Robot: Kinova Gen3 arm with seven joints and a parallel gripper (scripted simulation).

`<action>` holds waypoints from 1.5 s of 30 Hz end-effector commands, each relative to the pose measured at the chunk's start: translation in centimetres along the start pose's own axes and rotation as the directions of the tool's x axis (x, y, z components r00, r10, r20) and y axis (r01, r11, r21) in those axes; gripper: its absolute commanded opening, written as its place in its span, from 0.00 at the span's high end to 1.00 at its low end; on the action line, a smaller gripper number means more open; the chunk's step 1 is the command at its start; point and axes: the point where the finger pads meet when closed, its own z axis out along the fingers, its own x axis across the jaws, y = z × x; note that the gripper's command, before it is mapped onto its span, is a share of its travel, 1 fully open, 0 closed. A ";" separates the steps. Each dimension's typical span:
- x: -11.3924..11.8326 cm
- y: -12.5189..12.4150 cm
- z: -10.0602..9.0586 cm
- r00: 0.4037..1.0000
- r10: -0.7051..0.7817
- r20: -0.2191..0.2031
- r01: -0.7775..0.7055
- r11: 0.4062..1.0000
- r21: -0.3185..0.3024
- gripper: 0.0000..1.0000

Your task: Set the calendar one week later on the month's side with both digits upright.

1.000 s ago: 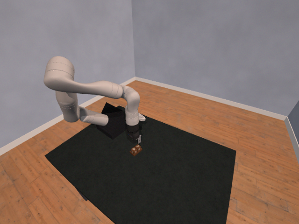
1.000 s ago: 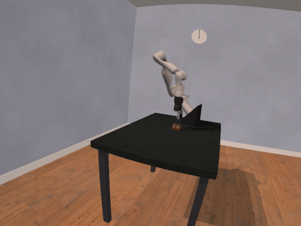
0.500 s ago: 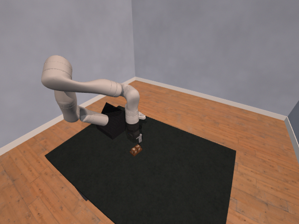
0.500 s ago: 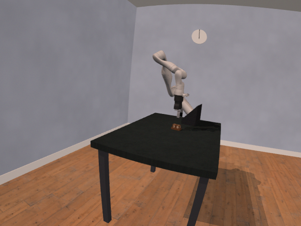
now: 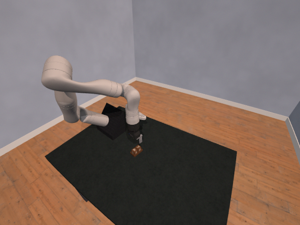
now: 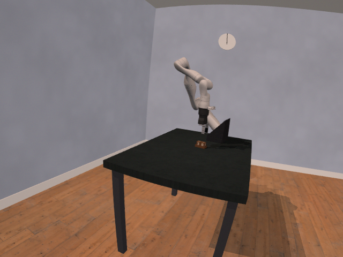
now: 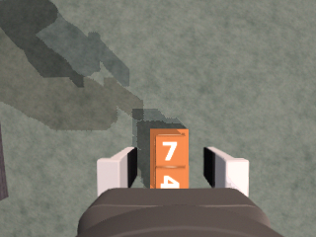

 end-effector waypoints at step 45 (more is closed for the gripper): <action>0.0 0.0 -7.2 1.000 0.000 -0.002 0.000 1.000 0.002 0.00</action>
